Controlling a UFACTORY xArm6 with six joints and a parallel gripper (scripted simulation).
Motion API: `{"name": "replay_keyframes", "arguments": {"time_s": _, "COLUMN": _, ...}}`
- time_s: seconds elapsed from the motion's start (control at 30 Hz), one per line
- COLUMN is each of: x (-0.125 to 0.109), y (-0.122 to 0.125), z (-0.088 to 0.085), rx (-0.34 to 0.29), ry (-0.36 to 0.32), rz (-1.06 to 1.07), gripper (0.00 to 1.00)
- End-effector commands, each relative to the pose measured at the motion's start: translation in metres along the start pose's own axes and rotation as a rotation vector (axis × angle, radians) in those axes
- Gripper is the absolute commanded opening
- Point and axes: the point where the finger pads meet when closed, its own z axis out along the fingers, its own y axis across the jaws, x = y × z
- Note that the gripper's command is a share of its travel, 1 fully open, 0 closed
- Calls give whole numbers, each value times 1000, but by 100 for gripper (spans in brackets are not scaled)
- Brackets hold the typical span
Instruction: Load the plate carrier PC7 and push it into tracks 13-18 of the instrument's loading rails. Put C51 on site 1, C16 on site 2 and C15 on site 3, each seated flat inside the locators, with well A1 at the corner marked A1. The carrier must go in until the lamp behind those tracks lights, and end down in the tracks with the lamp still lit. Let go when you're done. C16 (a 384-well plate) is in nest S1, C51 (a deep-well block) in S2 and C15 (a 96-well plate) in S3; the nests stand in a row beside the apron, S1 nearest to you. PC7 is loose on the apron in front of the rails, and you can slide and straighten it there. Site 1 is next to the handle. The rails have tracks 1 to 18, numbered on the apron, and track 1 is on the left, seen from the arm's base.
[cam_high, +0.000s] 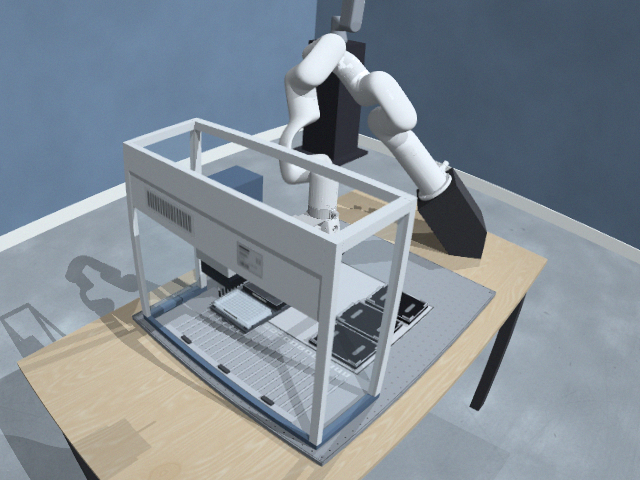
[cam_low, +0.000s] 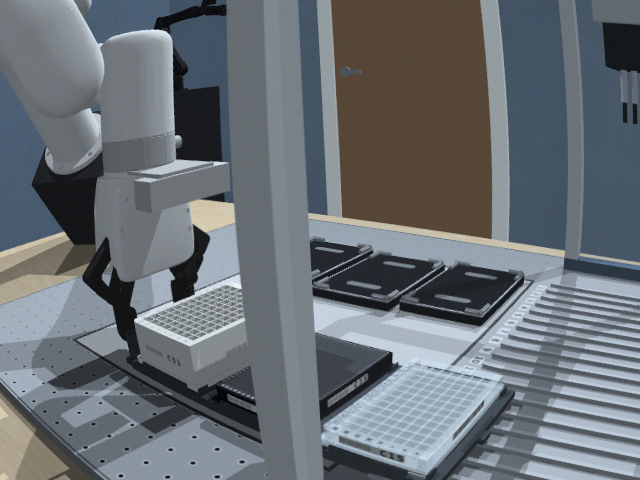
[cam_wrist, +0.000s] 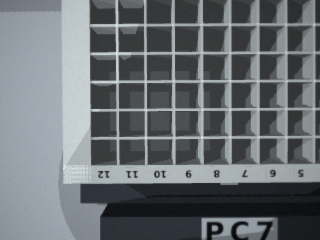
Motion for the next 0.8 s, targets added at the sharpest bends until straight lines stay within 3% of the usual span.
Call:
{"name": "replay_keyframes", "arguments": {"time_s": 0.0, "x": 5, "y": 0, "z": -1, "rx": 0, "ry": 2, "rz": 0, "gripper": 82}}
{"name": "replay_keyframes", "arguments": {"time_s": 0.77, "x": 26, "y": 0, "z": -1, "rx": 0, "ry": 2, "rz": 0, "gripper": 82}}
